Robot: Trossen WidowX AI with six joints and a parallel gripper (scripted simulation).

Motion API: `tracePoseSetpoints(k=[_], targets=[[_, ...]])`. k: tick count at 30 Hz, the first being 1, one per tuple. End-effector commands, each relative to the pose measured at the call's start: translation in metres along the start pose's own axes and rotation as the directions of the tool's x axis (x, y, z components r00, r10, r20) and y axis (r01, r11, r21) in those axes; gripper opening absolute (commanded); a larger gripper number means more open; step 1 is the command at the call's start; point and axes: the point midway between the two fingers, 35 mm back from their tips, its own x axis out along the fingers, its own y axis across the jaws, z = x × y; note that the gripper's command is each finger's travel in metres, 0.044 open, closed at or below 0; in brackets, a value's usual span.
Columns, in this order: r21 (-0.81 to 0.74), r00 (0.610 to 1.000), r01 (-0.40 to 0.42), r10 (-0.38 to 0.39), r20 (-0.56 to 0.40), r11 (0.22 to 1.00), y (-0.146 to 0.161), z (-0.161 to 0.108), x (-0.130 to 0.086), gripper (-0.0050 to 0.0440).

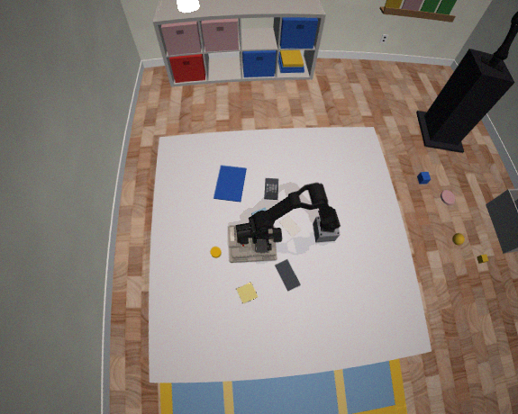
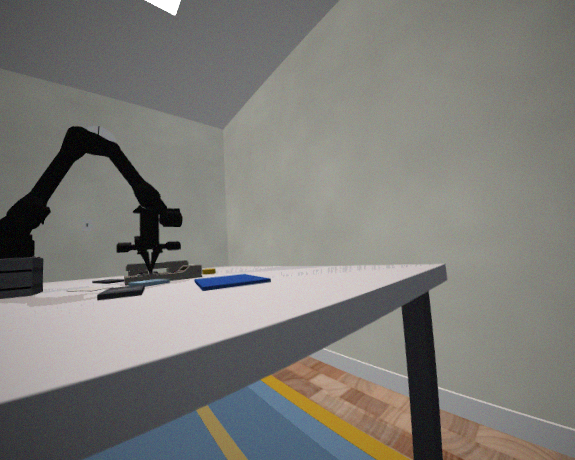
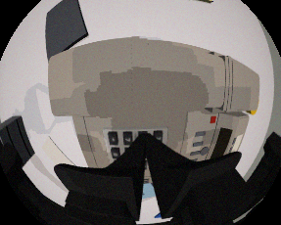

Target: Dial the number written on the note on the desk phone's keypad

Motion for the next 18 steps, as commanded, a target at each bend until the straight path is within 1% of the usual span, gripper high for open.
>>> tracePoseSetpoints(k=[1, 5, 8, 10, 18], targets=[[0.003, 1.0, -0.005, 0.005, 0.001, 1.0, 0.001, 0.0, 0.002, -0.005], [0.003, 1.0, -0.005, 0.005, 0.001, 1.0, 0.001, 0.0, -0.001, -0.005], [0.003, 1.0, -0.005, 0.005, 0.001, 1.0, 0.001, 0.0, -0.021, -0.005], [0.003, 1.0, -0.005, 0.005, 0.001, 1.0, 0.001, 0.0, -0.028, -0.005], [0.003, 1.0, -0.005, 0.005, 0.001, 1.0, 0.001, 0.0, -0.028, -0.005]])
